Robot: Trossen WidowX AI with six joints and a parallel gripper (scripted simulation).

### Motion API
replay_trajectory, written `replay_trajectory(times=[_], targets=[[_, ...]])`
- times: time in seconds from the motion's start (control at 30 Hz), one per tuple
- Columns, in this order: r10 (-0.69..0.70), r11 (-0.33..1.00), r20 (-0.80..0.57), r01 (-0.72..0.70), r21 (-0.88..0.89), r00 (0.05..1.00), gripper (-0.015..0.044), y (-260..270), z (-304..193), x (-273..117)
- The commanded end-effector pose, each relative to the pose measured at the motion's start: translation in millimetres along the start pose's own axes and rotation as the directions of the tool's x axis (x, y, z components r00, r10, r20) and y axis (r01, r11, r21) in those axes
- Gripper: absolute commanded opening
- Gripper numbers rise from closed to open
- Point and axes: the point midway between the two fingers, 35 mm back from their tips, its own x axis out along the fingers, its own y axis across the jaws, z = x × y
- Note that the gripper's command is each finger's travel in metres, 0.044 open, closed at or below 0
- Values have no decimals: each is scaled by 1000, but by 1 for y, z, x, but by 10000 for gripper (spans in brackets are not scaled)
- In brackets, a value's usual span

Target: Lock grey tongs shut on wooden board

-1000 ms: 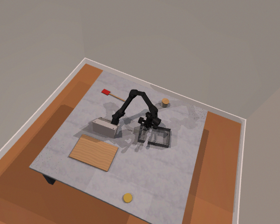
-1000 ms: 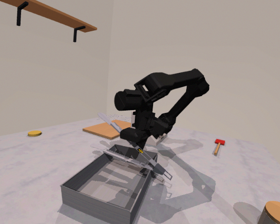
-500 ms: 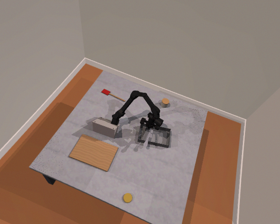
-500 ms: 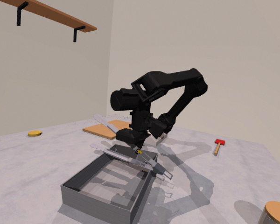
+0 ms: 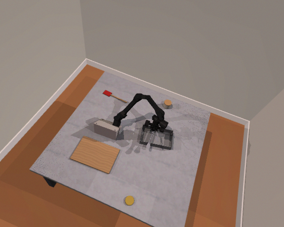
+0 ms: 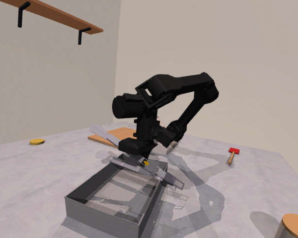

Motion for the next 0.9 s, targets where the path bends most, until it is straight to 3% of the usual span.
replay_trajectory(times=[0.0,0.87], targets=[[3,1000,4,-3,3,1000,-150,-6,1,1],[1,1000,4,-1,2,1000,-150,-40,1,4]])
